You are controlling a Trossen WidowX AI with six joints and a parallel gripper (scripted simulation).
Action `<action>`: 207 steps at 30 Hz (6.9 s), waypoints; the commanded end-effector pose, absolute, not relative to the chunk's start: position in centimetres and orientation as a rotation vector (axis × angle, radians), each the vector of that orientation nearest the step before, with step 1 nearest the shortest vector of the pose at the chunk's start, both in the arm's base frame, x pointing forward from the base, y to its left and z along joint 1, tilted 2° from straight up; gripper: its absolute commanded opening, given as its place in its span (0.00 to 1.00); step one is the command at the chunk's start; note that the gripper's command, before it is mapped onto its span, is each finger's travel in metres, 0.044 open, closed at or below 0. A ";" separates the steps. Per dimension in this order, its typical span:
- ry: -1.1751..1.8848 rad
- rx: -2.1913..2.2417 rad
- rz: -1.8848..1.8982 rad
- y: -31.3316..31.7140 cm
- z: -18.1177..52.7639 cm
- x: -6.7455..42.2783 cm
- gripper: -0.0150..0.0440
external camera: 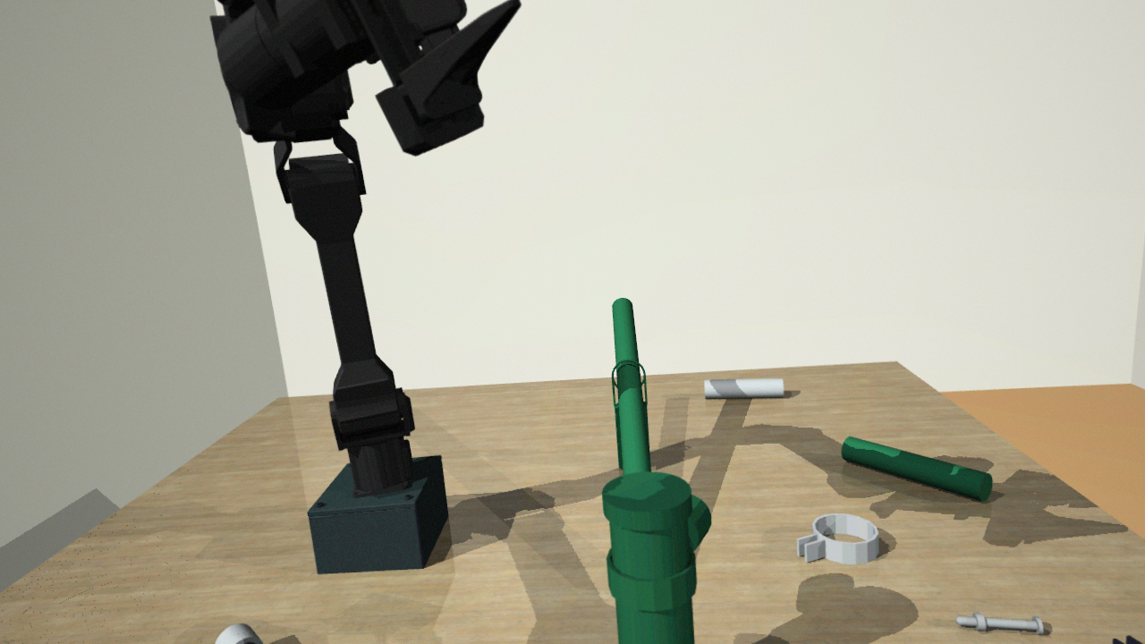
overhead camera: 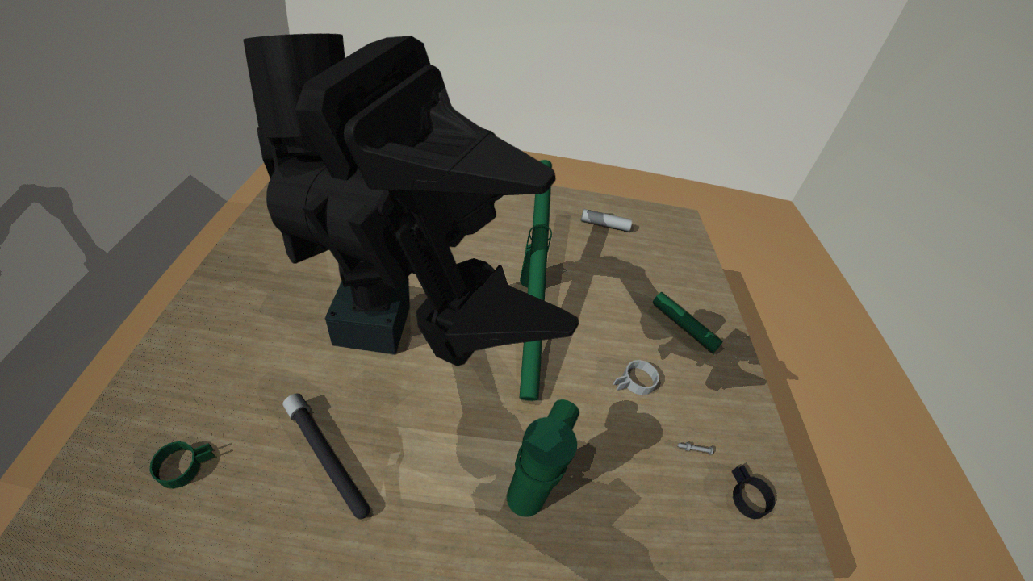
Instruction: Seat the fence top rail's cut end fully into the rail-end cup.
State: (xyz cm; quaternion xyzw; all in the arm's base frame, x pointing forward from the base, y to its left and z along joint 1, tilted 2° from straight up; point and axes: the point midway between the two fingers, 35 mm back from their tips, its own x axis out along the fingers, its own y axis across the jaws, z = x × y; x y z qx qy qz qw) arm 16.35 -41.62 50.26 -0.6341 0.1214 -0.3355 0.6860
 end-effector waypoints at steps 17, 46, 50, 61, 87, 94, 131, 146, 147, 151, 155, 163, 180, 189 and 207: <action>0.618 -0.101 -0.361 -22.9 27.9 33.0 1.00; 1.134 -0.435 -0.047 -17.4 17.9 30.0 1.00; 1.163 -0.722 0.110 -21.1 17.4 29.8 1.00; 1.184 -1.110 0.343 -26.2 16.6 28.8 1.00; 1.184 -1.110 0.343 -26.4 12.1 28.7 1.00; 1.184 -1.110 0.343 -26.6 11.6 29.0 1.00; 1.182 -1.111 0.341 -28.5 6.5 31.4 1.00; 1.182 -1.111 0.341 -28.6 6.1 31.5 0.60; 1.182 -1.111 0.341 -28.6 6.1 31.5 0.56; 1.182 -1.111 0.341 -28.6 6.1 31.5 0.48; 1.177 -1.118 0.350 -28.5 6.1 31.4 0.37; 1.147 -1.155 0.400 -28.2 6.1 31.0 0.25; 1.088 -1.222 0.492 -27.7 6.1 30.0 0.25; 1.055 -1.258 0.542 -27.5 6.1 29.5 0.25; 0.985 -1.327 0.642 -27.2 6.0 28.4 0.25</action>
